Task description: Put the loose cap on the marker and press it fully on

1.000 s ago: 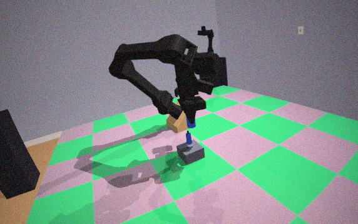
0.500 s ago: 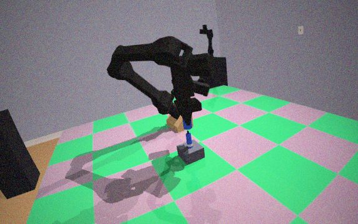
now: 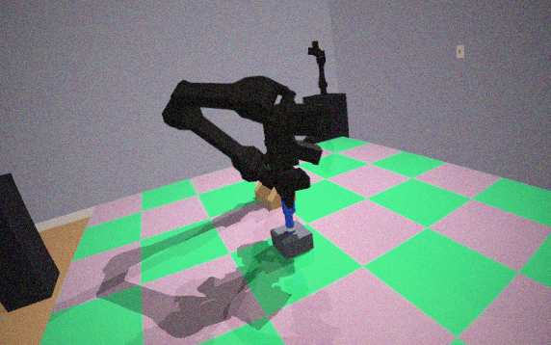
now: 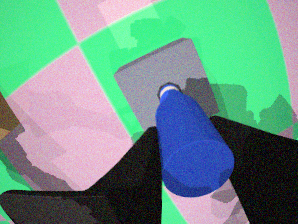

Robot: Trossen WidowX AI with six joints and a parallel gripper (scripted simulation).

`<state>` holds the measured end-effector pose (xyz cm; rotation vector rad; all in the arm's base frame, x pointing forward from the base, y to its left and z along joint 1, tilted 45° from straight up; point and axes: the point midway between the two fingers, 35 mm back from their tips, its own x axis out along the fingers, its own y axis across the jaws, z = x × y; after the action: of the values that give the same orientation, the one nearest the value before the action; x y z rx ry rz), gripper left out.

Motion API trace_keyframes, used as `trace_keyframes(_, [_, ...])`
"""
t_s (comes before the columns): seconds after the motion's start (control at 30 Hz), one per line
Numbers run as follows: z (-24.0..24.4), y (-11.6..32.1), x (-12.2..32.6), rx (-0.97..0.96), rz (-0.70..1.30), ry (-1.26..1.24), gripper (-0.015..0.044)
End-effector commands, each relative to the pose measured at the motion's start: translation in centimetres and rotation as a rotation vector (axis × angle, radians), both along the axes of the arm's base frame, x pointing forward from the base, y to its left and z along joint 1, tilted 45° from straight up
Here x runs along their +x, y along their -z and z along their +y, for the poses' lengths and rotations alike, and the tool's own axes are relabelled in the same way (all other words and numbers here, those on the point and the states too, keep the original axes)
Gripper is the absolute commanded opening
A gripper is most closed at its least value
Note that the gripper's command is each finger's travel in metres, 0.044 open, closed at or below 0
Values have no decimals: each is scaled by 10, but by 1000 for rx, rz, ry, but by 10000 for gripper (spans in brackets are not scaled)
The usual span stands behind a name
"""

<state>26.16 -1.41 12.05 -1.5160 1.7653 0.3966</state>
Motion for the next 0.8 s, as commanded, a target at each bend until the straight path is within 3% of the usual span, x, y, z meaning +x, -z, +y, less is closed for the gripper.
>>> trace_keyframes(0.0, [-5, 2, 0, 0, -10, -3, 0])
trace_keyframes(0.63, [-24, 20, -1, -3, -10, -3, 0])
trace_keyframes(0.77, [-22, 20, -1, -4, -4, 1, 105])
